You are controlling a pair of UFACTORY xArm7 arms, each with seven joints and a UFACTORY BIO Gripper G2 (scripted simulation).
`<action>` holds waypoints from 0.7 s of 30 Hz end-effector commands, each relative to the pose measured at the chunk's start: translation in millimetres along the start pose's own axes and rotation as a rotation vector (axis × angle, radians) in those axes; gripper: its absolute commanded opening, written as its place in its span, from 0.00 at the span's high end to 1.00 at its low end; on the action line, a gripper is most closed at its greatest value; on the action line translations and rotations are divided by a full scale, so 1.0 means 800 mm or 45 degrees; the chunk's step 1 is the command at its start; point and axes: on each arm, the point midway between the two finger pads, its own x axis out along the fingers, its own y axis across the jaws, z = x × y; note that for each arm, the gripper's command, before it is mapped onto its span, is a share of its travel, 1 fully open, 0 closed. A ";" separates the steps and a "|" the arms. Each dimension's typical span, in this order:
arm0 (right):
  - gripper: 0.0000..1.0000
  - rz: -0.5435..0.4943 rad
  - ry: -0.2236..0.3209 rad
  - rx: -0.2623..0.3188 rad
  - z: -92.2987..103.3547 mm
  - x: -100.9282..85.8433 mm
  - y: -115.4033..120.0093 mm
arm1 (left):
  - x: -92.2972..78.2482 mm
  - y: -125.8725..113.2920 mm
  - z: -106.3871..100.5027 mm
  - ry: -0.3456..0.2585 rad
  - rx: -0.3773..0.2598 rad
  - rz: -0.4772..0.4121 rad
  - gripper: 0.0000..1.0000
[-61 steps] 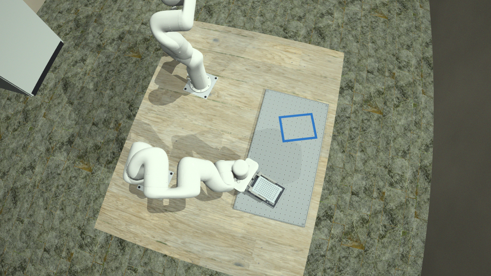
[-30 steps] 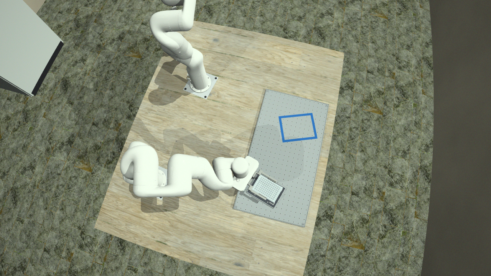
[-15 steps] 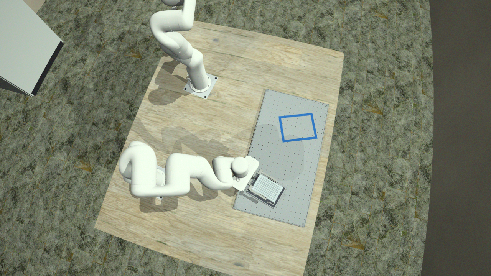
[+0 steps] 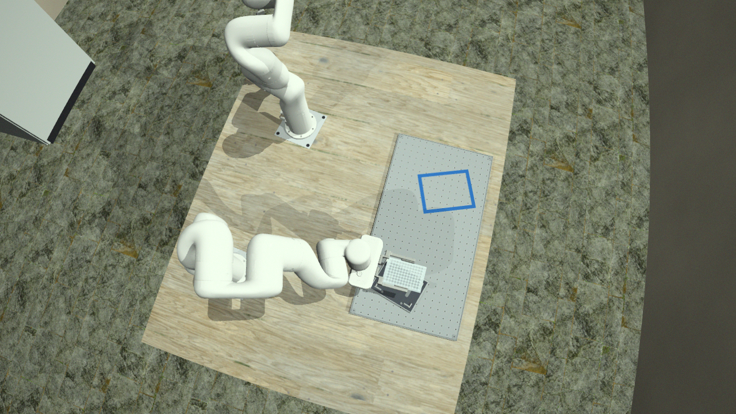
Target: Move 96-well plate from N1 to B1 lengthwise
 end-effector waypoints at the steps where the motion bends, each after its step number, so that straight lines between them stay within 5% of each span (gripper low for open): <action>1: 1.00 0.210 0.000 0.010 0.002 0.007 0.020 | -0.001 0.001 0.000 -0.002 0.000 0.004 0.00; 8: 1.00 0.493 -0.002 0.010 0.001 0.013 0.048 | -0.001 0.001 0.000 -0.002 0.000 0.004 0.00; 21: 1.00 0.493 -0.002 0.010 0.000 0.023 0.093 | -0.001 0.001 0.000 -0.002 0.000 0.004 0.00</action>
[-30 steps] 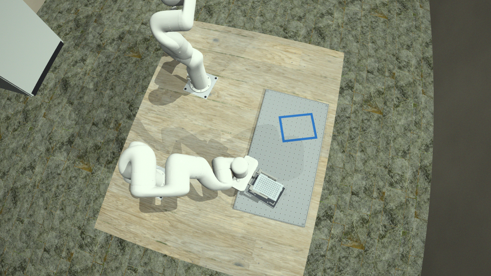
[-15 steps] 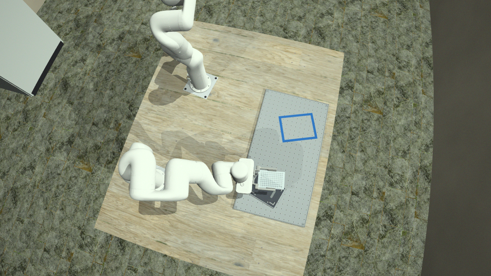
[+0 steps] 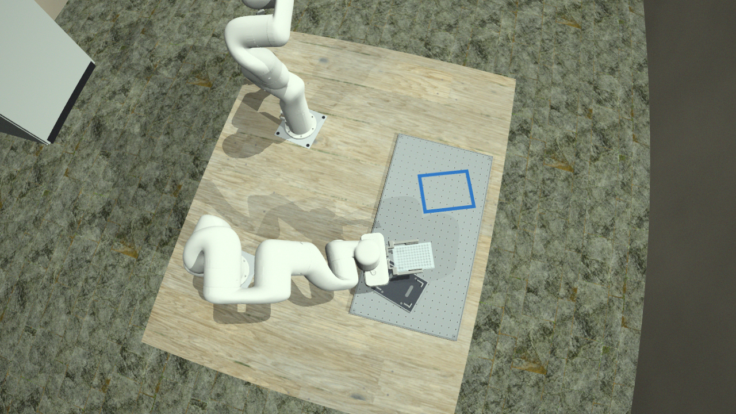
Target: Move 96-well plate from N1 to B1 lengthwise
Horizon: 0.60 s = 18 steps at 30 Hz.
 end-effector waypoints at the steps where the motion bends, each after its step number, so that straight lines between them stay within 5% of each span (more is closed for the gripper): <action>1: 1.00 -0.001 -0.005 -0.001 0.002 0.013 0.014 | -0.001 0.001 0.000 -0.002 0.000 0.004 0.00; 18: 1.00 -0.001 -0.005 -0.001 0.000 0.048 0.066 | -0.001 0.001 0.000 -0.002 0.000 0.004 0.00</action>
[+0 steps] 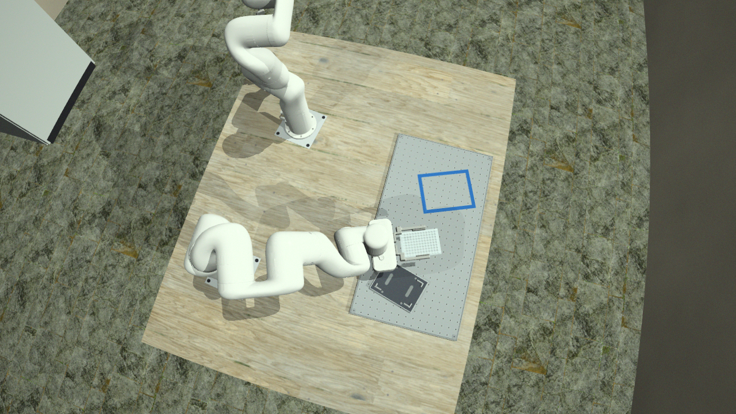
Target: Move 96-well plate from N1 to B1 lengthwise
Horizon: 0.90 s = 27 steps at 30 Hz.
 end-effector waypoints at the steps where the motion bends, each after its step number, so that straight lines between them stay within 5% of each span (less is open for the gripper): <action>1: 1.00 -0.001 -0.006 -0.001 0.002 0.013 0.015 | -0.001 0.001 0.000 -0.002 0.000 0.004 0.00; 27: 1.00 -0.001 -0.006 0.000 0.000 0.065 0.091 | -0.001 0.001 0.000 -0.002 0.000 0.004 0.00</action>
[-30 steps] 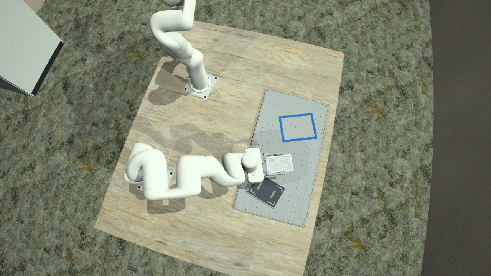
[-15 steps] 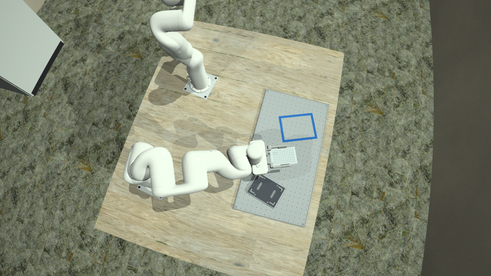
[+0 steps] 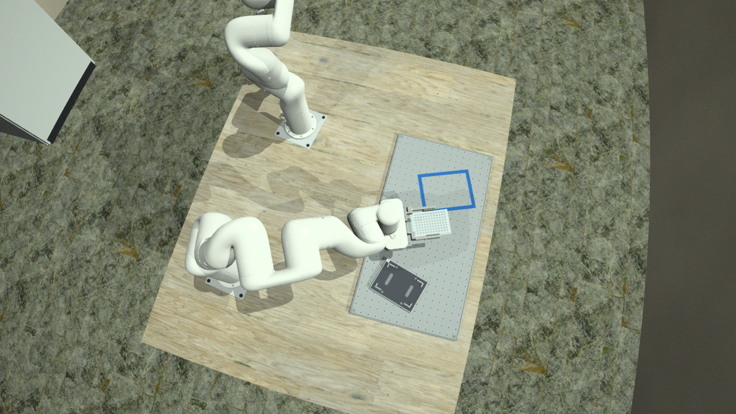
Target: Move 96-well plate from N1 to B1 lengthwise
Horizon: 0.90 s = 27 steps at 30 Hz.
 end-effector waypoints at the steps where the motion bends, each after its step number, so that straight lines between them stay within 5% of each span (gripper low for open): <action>1: 1.00 0.000 -0.006 0.000 0.003 0.012 0.015 | -0.001 0.001 0.000 -0.002 0.000 0.004 0.00; 27: 1.00 0.000 -0.007 0.001 0.001 0.069 0.098 | -0.001 0.001 0.000 -0.002 0.000 0.004 0.00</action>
